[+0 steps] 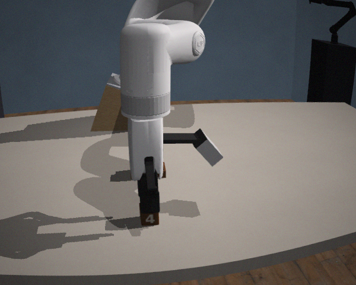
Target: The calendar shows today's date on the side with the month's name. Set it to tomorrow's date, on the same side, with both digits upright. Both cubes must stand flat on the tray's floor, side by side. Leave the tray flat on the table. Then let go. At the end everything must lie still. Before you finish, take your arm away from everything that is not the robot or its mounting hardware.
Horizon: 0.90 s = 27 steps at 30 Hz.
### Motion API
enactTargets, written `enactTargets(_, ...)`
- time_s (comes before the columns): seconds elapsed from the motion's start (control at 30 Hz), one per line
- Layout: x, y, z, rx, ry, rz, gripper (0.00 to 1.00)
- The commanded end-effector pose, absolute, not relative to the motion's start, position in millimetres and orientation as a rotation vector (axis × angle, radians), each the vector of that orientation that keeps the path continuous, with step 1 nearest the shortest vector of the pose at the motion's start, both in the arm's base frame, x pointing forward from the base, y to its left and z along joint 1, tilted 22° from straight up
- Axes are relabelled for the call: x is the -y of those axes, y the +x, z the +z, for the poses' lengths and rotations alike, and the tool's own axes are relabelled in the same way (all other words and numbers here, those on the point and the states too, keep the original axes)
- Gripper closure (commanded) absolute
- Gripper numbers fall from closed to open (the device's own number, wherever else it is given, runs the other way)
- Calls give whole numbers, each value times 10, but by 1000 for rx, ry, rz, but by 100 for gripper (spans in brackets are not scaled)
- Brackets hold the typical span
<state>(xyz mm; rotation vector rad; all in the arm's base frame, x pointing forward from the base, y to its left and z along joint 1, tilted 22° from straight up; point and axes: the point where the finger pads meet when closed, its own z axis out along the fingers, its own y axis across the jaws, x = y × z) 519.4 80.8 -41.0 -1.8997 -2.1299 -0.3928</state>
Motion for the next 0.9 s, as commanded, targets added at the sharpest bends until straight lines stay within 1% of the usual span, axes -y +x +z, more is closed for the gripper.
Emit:
enactTargets(0.0,-804,5211,-394,2132,-1902,-397,51)
enactTargets(0.87,-863,5210,-543,2132,-1902,-397,51)
